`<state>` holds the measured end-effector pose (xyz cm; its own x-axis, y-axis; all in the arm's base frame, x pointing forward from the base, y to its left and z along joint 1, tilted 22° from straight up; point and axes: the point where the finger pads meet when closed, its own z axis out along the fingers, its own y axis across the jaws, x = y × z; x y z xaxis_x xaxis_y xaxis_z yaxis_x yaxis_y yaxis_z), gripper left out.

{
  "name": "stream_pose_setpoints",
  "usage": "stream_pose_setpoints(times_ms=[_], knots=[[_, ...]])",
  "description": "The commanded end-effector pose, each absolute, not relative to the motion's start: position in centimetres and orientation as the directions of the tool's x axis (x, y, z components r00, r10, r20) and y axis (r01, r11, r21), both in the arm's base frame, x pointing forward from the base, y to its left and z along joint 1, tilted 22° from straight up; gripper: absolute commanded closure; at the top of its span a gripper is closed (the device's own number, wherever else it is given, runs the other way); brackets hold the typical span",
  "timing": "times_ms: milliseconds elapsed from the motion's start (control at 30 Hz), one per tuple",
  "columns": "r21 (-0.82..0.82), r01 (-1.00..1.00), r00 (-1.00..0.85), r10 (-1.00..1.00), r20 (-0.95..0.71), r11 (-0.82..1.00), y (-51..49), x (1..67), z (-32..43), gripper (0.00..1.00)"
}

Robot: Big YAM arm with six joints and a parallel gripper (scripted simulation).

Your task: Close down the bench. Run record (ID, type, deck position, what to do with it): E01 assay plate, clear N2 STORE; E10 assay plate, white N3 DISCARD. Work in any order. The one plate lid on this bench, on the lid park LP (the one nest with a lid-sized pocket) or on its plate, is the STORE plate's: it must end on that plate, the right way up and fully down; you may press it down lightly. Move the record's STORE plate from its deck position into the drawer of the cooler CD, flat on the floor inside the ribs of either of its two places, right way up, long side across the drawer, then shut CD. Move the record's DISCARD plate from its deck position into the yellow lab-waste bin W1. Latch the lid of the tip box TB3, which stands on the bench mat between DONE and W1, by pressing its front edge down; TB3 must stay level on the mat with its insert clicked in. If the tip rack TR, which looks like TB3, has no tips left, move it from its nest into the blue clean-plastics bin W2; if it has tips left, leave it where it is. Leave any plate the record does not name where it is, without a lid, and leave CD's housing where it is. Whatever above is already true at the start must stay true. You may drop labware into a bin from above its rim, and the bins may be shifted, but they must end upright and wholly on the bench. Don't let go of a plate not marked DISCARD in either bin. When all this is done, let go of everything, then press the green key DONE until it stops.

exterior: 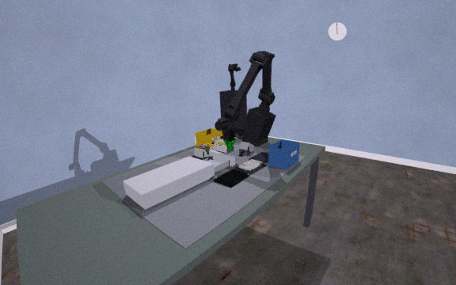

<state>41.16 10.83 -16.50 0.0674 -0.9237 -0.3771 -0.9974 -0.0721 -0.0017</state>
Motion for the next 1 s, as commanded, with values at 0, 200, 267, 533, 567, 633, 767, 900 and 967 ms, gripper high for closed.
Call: stream_pose_setpoints(times_ms=[0, 200, 267, 533, 567, 633, 767, 900, 967], knots=[[-0.018, -0.997, 0.073, -0.921, -0.382, -0.072, 11.7, 42.2, -16.9, 1.0], [-0.023, -0.998, 0.069, -0.922, -0.382, -0.065, 11.7, 42.5, -17.5, 1.0], [-0.023, -0.997, 0.075, -0.921, -0.382, -0.072, 12.1, 42.4, -17.8, 1.0], [-0.022, -0.997, 0.075, -0.921, -0.382, -0.072, 12.4, 42.3, -18.6, 1.0], [-0.017, -0.997, 0.073, -0.921, -0.382, -0.072, 12.4, 42.0, -18.8, 1.0], [-0.014, -0.997, 0.072, -0.922, -0.382, -0.072, 12.5, 41.9, -19.1, 1.0], [-0.021, -0.998, 0.068, -0.922, -0.382, -0.065, 12.5, 42.3, -19.5, 1.0], [-0.036, -0.997, 0.078, -0.92, -0.383, -0.069, 12.8, 42.8, -18.6, 1.0], [-0.043, -0.997, 0.072, -0.921, -0.383, -0.06, 12.3, 43.0, -18.2, 1.0]])
